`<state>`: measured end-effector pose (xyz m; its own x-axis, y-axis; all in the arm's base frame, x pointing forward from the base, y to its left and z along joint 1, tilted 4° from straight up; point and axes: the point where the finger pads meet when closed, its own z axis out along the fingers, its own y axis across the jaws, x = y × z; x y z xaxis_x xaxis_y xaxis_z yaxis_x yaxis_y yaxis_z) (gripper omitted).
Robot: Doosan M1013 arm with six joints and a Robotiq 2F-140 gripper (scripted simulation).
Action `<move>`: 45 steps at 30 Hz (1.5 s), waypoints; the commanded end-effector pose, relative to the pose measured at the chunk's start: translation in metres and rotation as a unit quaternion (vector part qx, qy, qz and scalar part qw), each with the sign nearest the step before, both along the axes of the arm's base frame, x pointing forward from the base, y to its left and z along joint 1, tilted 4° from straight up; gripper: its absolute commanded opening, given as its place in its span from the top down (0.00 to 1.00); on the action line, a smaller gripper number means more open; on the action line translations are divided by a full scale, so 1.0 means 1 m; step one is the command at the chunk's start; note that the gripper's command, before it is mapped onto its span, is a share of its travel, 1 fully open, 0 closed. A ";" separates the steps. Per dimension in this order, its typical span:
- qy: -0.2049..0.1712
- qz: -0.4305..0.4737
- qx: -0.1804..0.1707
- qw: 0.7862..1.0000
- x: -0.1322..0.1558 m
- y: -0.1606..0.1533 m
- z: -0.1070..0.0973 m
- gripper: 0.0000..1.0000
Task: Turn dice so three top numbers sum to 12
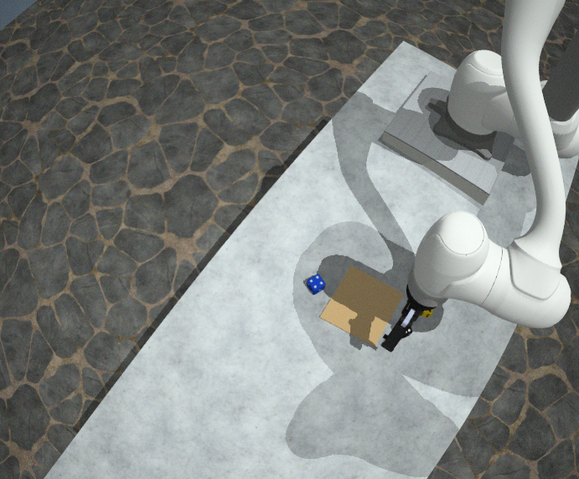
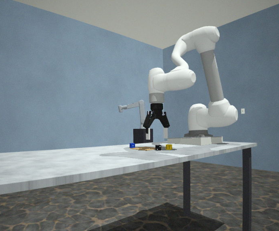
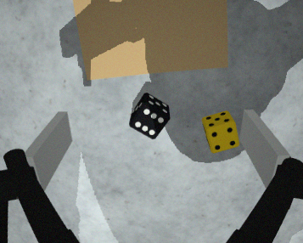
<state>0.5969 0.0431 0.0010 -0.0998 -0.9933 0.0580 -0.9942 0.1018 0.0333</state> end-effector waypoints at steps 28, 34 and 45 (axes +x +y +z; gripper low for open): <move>0.000 0.000 0.000 1.000 -0.060 0.022 0.001 0.00; 0.000 0.000 0.000 1.000 -0.069 0.026 0.001 0.00; 0.000 0.000 0.000 1.000 -0.071 0.026 0.001 0.00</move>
